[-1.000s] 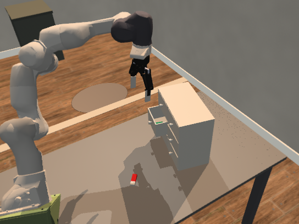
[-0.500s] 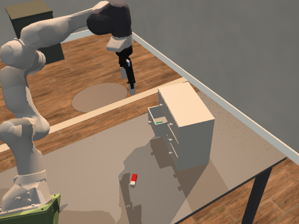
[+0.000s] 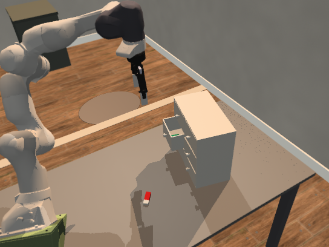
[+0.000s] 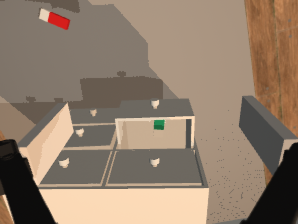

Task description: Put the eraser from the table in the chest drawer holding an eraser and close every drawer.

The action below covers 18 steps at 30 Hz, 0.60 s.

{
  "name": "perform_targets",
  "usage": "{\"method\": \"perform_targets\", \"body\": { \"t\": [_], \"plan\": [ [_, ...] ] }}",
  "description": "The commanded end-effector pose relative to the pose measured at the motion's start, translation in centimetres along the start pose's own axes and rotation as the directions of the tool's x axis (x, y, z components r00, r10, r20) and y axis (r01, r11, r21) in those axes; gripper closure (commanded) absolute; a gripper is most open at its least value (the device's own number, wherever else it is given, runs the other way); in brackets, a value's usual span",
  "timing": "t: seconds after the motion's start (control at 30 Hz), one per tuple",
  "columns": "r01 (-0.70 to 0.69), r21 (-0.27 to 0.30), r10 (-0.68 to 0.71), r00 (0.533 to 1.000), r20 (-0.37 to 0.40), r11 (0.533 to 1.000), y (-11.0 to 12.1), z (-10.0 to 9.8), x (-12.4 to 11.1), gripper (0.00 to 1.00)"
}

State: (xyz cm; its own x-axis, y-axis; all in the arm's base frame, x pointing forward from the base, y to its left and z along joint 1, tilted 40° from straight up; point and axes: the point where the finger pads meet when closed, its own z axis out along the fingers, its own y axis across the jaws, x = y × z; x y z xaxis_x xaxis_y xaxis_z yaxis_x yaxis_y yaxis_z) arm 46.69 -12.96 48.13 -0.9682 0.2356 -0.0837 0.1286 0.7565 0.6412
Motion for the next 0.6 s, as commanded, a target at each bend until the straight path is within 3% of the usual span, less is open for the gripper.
{"method": "perform_targets", "body": {
  "t": [0.0, 0.57],
  "plan": [
    [-0.015, -0.004, 0.015, 1.0, -0.001, 1.0, 0.08, 0.0, 0.15, 0.0],
    [-0.004, 0.0, 0.004, 1.0, 0.0, 1.0, -0.06, 0.08, 0.02, 0.0]
  ]
}}
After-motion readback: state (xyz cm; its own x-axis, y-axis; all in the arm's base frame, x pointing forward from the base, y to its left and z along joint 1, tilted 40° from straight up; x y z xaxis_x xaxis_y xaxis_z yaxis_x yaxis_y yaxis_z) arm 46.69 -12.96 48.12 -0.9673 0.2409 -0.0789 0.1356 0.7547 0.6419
